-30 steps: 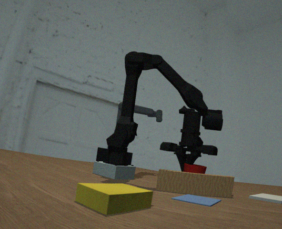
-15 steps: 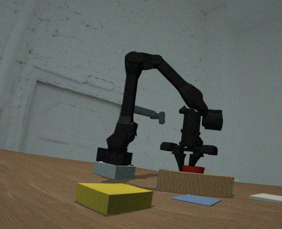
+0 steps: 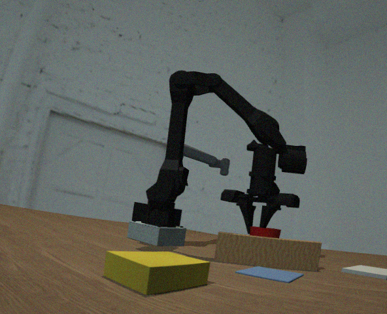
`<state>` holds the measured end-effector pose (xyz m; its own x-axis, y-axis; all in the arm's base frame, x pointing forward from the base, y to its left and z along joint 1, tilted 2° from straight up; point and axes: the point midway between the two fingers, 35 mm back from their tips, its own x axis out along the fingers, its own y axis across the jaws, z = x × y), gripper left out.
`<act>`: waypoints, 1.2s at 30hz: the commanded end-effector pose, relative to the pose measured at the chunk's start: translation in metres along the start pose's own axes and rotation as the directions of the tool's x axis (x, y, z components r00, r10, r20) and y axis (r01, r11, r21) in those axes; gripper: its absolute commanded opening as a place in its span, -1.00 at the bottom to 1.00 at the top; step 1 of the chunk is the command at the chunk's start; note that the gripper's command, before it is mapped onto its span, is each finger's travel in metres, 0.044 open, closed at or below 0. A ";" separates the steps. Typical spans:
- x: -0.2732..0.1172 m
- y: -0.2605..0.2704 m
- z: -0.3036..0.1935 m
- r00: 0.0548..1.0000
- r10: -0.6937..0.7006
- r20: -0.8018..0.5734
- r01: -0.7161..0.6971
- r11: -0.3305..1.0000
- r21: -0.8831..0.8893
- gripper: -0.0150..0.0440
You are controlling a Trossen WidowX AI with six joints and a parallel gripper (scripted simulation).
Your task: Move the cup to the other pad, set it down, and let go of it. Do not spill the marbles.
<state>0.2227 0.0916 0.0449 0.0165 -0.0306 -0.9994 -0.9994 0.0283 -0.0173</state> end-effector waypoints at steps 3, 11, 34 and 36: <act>-0.008 -0.001 0.000 1.000 -0.001 0.001 0.001 1.000 0.003 -0.06; -0.018 -0.001 0.001 1.000 0.000 0.001 0.000 1.000 0.004 -0.06; -0.035 -0.001 0.000 1.000 0.002 -0.001 -0.002 1.000 0.001 0.56; -0.036 -0.001 0.000 1.000 0.002 -0.001 -0.002 1.000 0.001 0.74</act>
<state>0.2231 0.0925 0.0805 0.0143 -0.0313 -0.9994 -0.9995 0.0293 -0.0152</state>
